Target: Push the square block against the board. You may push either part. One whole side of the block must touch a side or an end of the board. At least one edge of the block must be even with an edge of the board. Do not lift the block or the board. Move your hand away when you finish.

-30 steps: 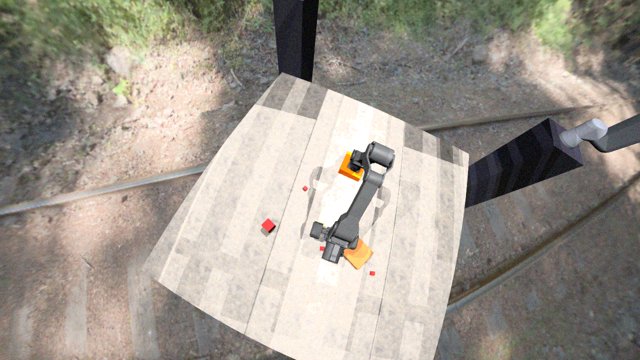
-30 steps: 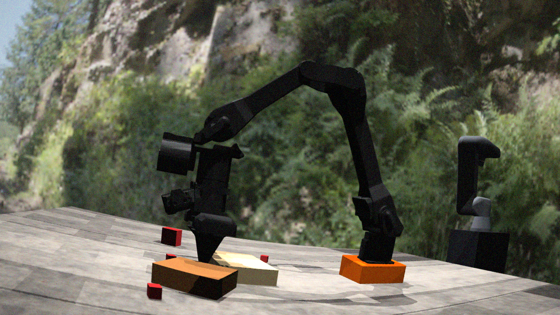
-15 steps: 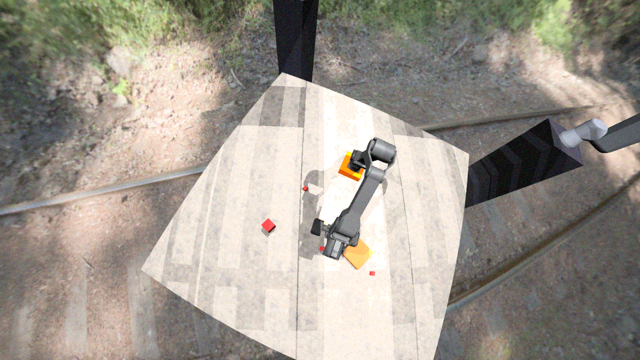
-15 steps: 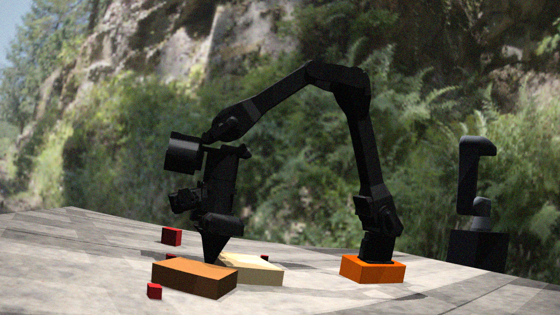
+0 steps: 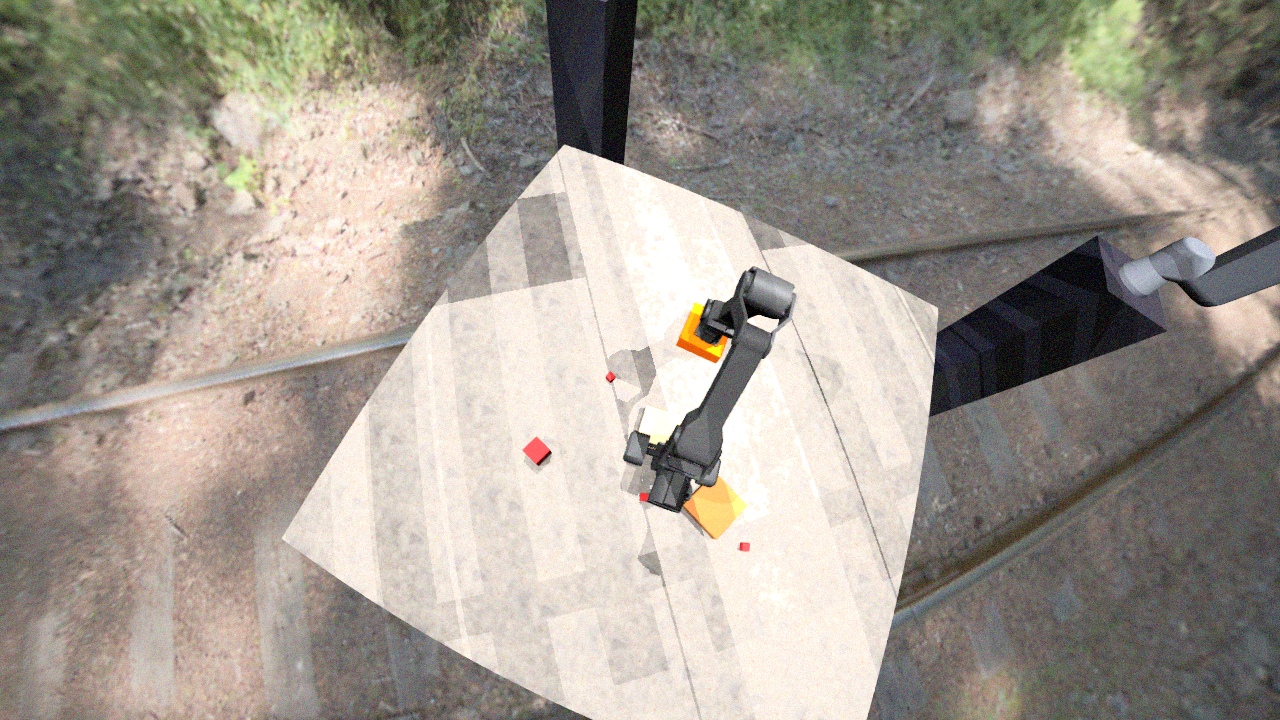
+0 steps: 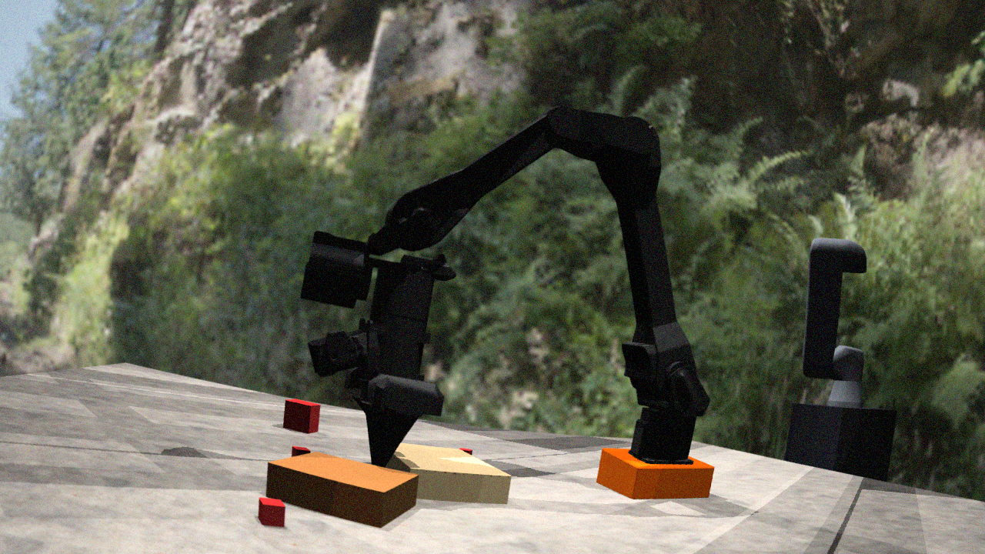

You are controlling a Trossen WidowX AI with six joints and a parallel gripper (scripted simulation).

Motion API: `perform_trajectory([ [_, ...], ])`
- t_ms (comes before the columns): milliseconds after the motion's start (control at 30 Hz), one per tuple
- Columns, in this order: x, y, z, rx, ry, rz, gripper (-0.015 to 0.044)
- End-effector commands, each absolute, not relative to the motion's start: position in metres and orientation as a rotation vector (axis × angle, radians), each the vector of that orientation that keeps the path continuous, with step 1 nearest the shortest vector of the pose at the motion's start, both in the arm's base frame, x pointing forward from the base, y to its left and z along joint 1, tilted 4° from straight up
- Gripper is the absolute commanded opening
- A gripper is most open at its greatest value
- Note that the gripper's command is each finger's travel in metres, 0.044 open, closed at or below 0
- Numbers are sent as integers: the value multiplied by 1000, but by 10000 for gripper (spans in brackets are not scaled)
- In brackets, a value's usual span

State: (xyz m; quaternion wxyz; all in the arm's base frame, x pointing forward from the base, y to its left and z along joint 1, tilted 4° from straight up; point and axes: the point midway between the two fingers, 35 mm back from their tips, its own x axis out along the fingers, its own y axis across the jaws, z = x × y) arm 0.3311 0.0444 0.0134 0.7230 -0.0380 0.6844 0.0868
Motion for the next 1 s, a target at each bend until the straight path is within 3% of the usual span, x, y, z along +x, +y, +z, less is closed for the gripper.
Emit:
perform_trajectory([
  [0, 322, 43, 10, -85, 1530, 196, 0],
  [967, 314, 42, 9, -85, 1531, 196, 0],
])
